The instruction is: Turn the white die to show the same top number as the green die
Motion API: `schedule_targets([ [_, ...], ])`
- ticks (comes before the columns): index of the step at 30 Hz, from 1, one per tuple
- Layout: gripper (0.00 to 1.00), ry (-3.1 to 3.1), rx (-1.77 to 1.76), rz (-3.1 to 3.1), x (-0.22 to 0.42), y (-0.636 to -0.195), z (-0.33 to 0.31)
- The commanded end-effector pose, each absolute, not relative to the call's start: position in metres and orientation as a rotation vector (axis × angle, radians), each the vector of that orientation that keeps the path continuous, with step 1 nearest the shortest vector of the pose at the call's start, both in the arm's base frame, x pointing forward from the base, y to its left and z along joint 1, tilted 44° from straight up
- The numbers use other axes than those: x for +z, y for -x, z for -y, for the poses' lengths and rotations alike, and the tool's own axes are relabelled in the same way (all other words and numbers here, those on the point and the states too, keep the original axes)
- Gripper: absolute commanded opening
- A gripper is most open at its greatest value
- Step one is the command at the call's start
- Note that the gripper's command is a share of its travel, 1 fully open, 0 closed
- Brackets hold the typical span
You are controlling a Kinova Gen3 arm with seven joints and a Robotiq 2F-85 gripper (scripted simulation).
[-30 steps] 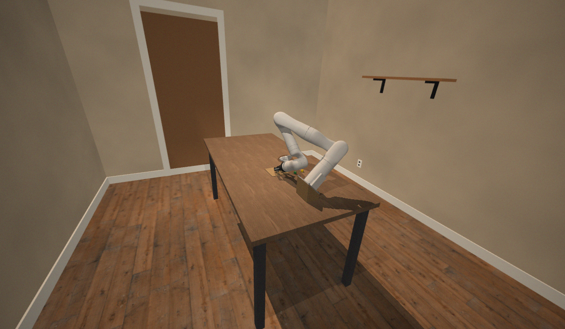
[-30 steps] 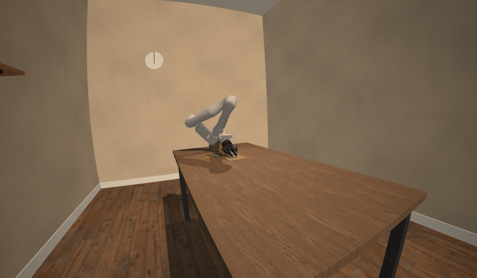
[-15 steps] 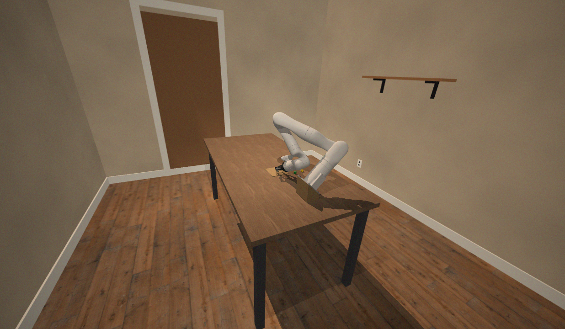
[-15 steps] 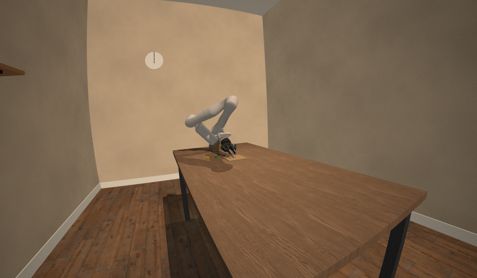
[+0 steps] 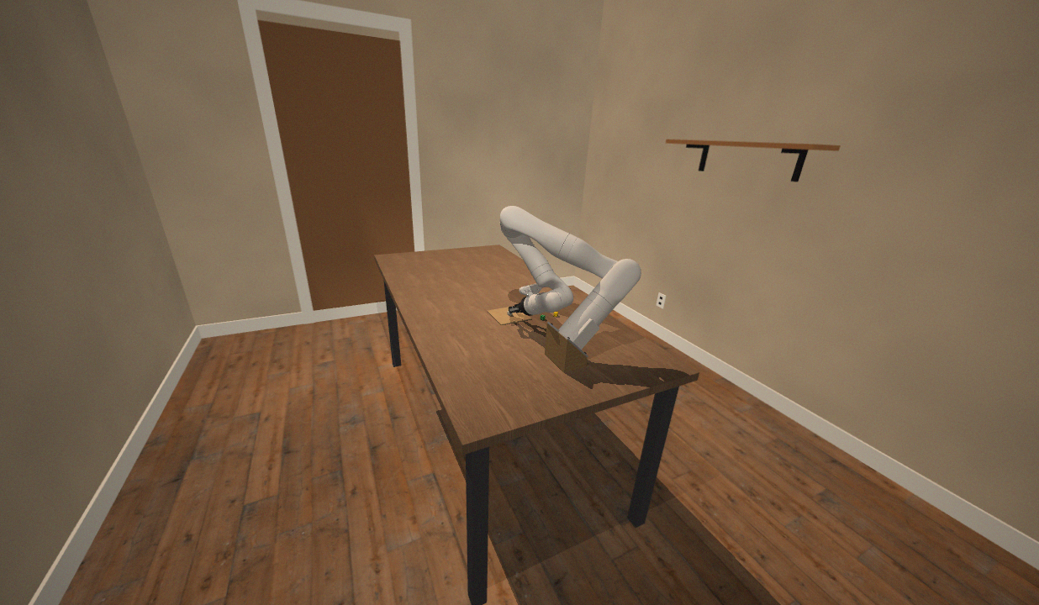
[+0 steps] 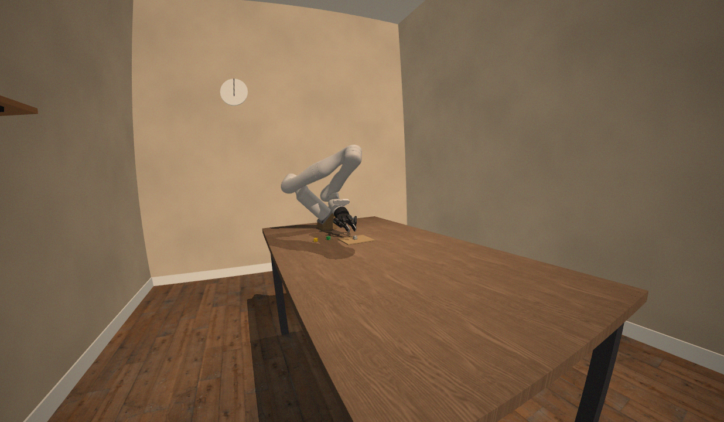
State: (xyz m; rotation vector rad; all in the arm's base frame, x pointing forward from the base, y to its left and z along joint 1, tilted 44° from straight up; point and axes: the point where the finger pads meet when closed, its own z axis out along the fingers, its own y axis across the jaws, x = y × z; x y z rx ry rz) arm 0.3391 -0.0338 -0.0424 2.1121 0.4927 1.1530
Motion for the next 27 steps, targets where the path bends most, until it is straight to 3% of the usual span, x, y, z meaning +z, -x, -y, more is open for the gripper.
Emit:
schedule_targets([
  [1,0.31,-2.114,1.159,-0.494,-0.041,-0.338,0.032],
  [27,0.31,-1.972,1.109,-0.449,-0.024,-0.354,0.043],
])
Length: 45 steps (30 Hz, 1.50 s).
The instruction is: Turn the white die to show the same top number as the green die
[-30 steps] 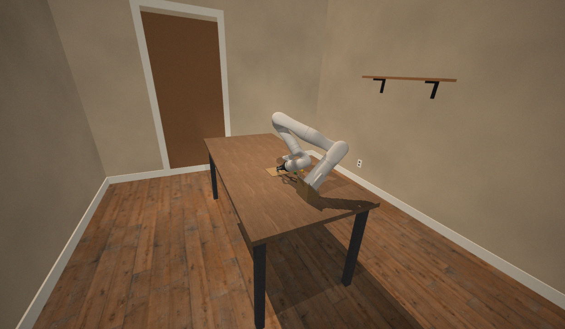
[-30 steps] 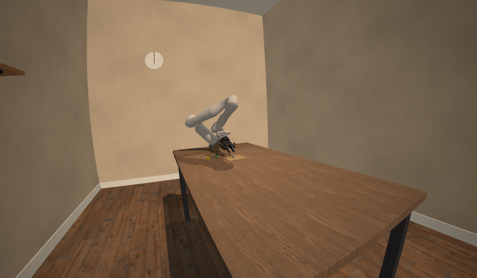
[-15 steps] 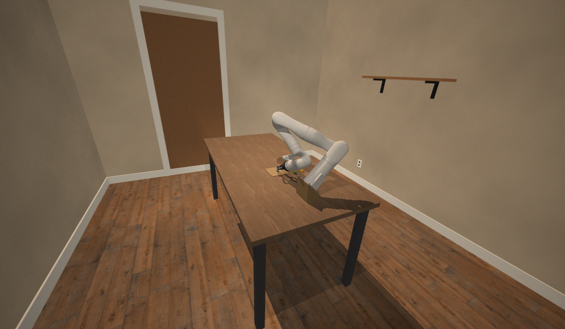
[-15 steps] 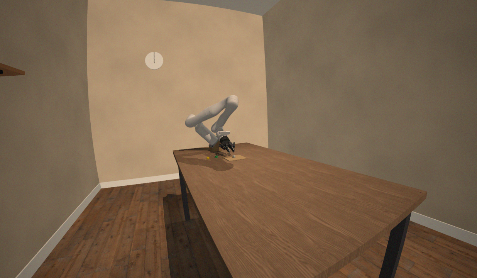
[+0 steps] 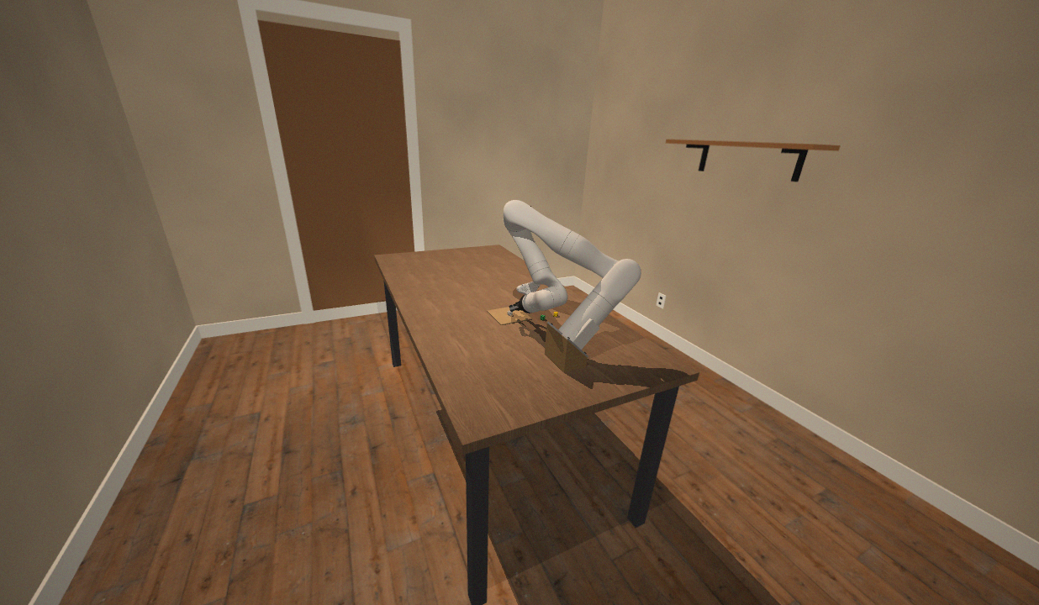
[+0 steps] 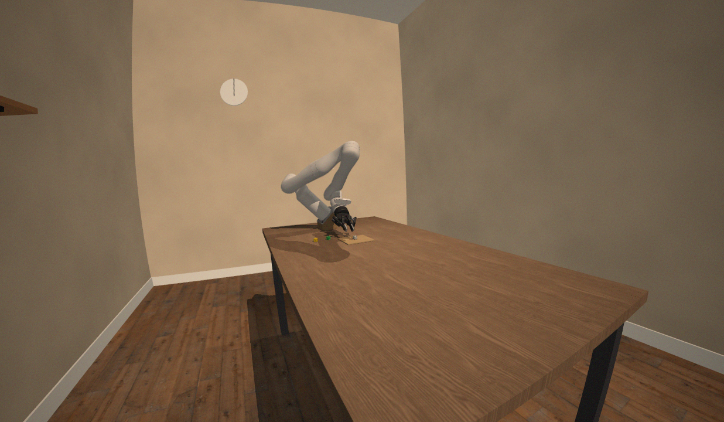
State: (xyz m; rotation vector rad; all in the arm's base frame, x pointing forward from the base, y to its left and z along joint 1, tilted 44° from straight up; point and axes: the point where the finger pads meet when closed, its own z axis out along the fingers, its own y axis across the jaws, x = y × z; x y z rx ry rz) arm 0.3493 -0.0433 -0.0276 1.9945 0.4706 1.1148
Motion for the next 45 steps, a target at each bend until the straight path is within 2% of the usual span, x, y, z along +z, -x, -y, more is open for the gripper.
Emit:
schedule_targets([
  [1,0.31,-1.96,1.102,-0.443,-0.022,-0.355,0.045],
  [22,0.31,-1.778,0.836,-0.271,0.007,-0.366,0.069],
  [45,0.31,-1.9,0.265,-0.014,0.013,-0.359,0.058],
])
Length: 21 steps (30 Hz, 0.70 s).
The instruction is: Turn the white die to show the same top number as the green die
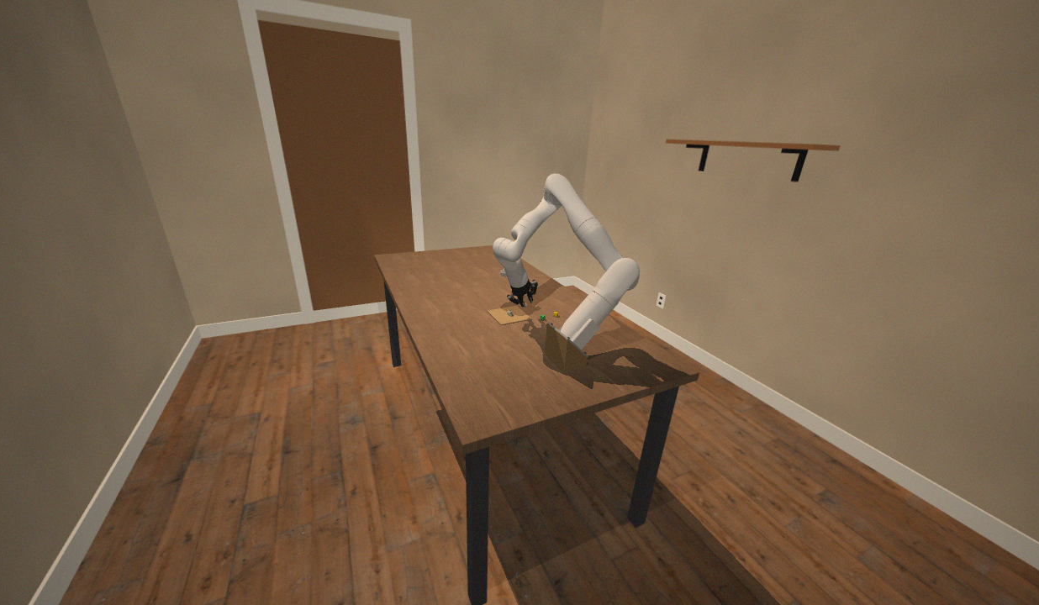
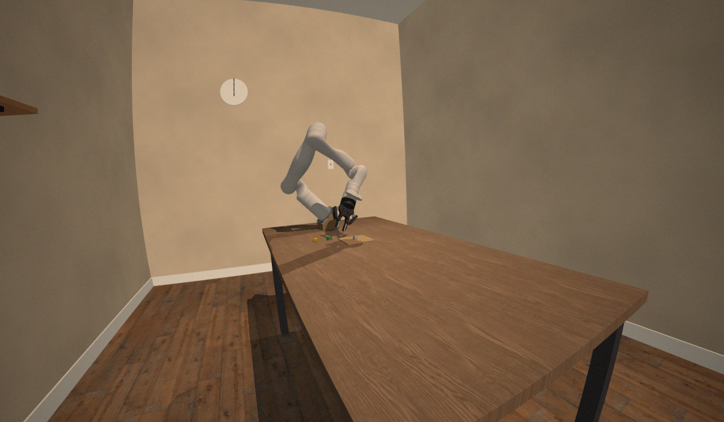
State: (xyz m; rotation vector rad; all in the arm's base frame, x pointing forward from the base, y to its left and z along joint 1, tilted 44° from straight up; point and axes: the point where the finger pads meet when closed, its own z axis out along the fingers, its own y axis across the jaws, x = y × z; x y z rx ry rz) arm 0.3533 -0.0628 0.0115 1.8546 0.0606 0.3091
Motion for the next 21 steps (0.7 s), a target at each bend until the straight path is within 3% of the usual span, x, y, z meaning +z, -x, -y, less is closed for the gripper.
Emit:
schedule_targets([
  [1,0.31,-1.916,0.241,-0.007,0.013,-0.36,0.055],
  [21,0.31,-2.225,-0.032,0.035,0.016,-0.384,-0.004],
])
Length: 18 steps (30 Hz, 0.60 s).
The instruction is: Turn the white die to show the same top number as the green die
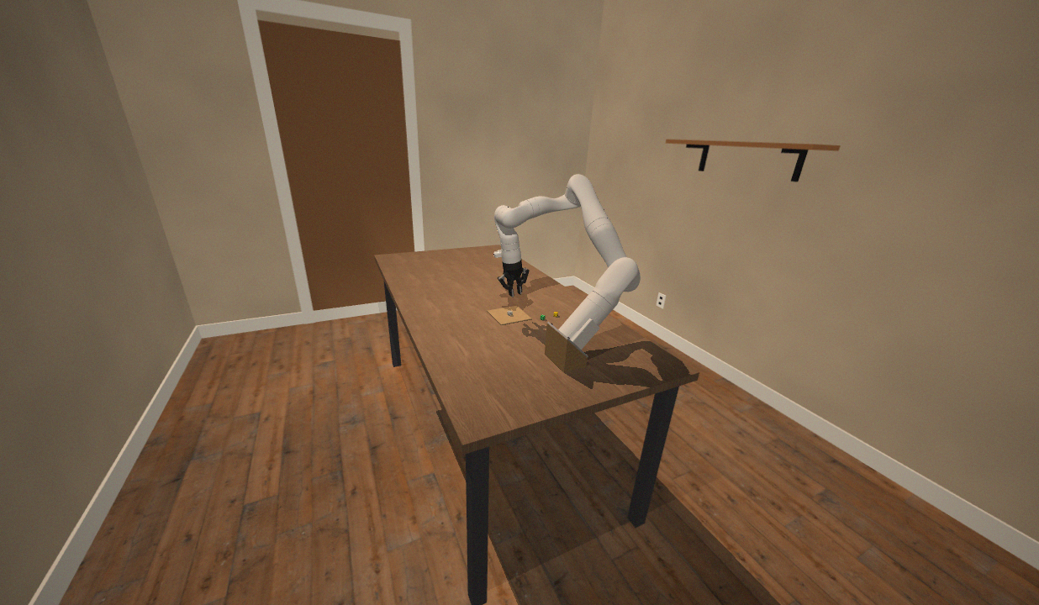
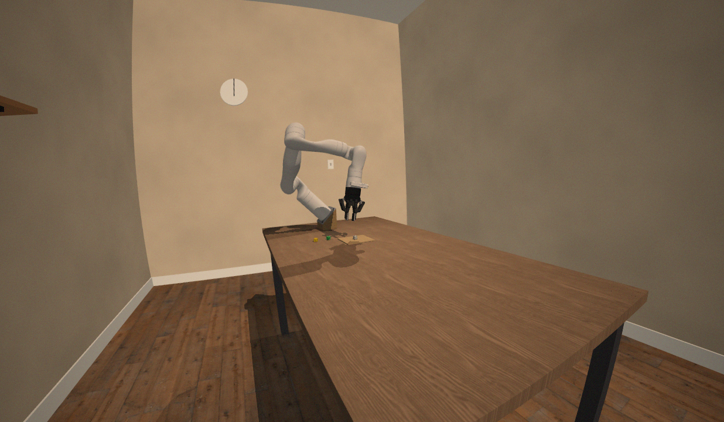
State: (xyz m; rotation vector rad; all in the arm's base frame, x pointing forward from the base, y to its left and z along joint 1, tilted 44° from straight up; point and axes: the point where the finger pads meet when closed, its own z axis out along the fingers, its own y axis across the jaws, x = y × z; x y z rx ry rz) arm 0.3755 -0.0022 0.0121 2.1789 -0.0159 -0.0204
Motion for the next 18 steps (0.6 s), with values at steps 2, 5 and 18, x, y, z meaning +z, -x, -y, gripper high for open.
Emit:
schedule_targets([
  [2,0.31,-2.252,-0.045,0.033,0.018,-0.387,-0.009],
  [5,0.31,-2.287,-0.06,0.028,0.02,-0.392,-0.017],
  [18,0.31,-2.359,-0.083,0.016,0.025,-0.402,-0.031],
])
